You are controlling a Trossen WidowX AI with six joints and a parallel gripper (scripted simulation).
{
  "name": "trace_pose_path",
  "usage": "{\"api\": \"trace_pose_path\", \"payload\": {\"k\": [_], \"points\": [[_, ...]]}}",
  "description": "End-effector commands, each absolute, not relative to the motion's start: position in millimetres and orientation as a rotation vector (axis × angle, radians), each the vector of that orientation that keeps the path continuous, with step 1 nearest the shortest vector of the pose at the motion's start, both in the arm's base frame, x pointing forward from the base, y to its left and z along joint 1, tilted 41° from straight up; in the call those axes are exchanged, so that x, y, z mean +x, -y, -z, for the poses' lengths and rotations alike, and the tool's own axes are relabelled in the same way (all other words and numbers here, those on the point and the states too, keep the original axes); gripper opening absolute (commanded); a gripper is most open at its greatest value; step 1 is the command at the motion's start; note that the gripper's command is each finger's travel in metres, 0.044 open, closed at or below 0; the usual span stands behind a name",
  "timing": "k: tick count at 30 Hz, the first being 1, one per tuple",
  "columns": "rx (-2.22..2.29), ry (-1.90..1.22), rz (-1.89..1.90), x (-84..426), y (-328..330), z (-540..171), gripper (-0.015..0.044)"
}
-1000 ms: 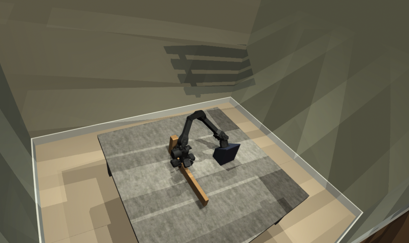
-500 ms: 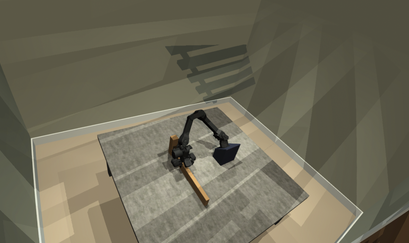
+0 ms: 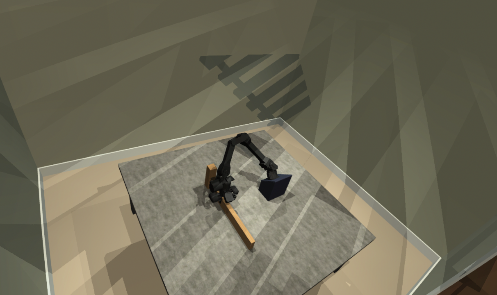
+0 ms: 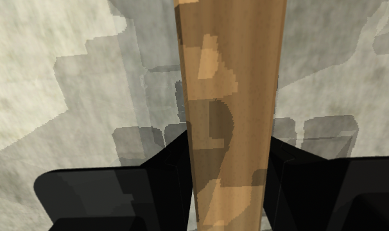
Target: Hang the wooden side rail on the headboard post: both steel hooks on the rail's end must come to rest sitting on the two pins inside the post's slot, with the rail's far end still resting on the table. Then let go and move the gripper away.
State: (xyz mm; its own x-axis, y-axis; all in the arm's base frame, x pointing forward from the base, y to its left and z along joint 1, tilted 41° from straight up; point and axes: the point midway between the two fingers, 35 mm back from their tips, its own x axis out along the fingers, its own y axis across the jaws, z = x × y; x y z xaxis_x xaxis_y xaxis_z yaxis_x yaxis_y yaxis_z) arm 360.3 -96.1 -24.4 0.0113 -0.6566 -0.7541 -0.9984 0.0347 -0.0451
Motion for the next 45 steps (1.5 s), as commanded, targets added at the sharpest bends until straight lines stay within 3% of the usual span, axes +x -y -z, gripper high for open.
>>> {"api": "trace_pose_path", "payload": {"k": [1,45], "points": [[-1.685,-1.709,-0.721,360.6,96.1,24.4,0.0000],[-1.692,-1.714,-0.735,360.6,91.7,19.4,0.0000]]}}
